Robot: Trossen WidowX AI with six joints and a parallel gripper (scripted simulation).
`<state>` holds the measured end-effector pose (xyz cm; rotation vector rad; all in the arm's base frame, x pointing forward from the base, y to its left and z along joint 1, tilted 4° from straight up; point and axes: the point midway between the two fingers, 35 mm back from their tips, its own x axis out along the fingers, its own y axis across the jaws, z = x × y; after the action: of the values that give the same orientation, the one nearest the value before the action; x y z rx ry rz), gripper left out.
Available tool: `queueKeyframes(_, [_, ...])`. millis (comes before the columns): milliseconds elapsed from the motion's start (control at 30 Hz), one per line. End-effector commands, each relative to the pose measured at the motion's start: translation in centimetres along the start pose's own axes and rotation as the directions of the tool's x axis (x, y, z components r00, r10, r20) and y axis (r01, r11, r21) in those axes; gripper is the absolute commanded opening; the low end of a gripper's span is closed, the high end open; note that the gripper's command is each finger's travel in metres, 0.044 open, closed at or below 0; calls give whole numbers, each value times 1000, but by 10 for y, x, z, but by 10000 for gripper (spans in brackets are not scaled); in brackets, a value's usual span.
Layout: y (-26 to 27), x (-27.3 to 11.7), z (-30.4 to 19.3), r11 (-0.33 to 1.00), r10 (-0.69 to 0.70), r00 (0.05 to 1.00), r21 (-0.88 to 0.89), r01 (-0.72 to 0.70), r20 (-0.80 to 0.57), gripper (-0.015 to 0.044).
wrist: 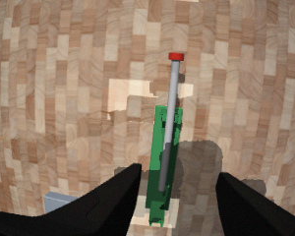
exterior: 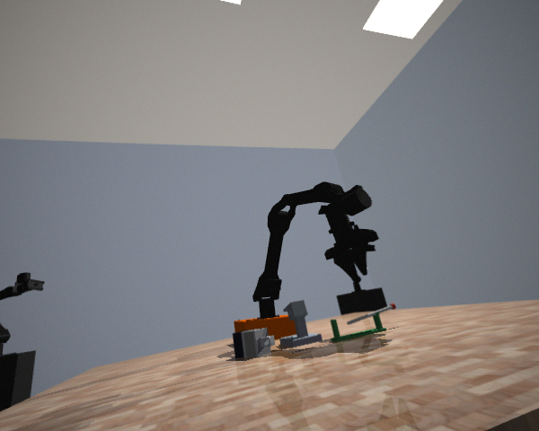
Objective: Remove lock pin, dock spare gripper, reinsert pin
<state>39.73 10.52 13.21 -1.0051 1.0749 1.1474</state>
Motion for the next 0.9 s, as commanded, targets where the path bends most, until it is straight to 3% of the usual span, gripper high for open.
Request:
queueKeyframes(0, [2,-11,-9,1000,4,1000,-14,-4,-8,180])
queueKeyframes(167, [2,-4,-9,1000,4,1000,-14,-4,-8,180])
queueKeyframes(400, [1,56,-20,1000,4,1000,-14,-4,-8,180])
queueKeyframes(867, [1,73,-21,1000,4,1000,-14,-4,-8,180])
